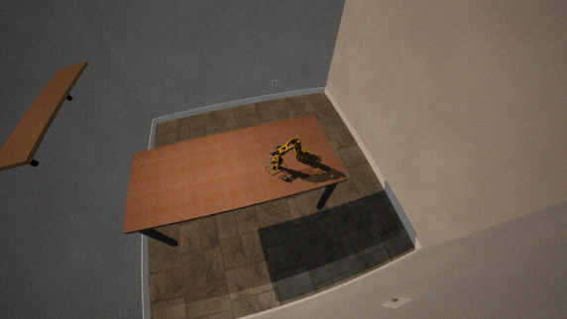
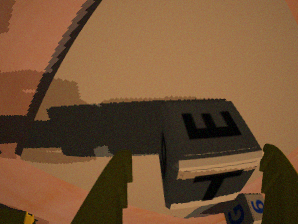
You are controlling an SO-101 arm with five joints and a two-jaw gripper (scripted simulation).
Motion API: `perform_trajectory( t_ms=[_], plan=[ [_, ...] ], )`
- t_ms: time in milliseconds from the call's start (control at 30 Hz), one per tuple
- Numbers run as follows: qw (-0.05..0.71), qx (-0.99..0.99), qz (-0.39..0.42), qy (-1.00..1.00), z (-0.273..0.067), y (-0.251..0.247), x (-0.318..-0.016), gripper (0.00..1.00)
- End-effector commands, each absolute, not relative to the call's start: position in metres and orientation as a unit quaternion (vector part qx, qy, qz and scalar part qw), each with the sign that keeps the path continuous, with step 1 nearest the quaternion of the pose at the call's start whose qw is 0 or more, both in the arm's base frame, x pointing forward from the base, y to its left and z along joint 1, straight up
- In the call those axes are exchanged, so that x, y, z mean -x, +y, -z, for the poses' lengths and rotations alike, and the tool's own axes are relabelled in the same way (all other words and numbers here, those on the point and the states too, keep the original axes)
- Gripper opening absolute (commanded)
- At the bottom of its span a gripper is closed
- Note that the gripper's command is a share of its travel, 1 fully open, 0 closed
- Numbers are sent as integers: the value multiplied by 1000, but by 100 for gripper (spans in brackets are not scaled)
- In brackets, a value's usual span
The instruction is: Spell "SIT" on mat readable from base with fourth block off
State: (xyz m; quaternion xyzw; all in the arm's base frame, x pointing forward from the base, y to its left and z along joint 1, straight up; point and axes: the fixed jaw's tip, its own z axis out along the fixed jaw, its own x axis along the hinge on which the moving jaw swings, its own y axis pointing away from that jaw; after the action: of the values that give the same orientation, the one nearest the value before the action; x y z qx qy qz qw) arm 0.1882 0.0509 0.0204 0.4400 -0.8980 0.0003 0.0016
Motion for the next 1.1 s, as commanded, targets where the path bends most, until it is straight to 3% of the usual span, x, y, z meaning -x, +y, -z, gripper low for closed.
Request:
perform_trajectory(
  t_ms=[0,1067],
  plan=[
    [-29,-443,-7,-896,-30,53,-197,34],
    [-29,-443,-8,-896,-30,47,-204,17]
  ],
)
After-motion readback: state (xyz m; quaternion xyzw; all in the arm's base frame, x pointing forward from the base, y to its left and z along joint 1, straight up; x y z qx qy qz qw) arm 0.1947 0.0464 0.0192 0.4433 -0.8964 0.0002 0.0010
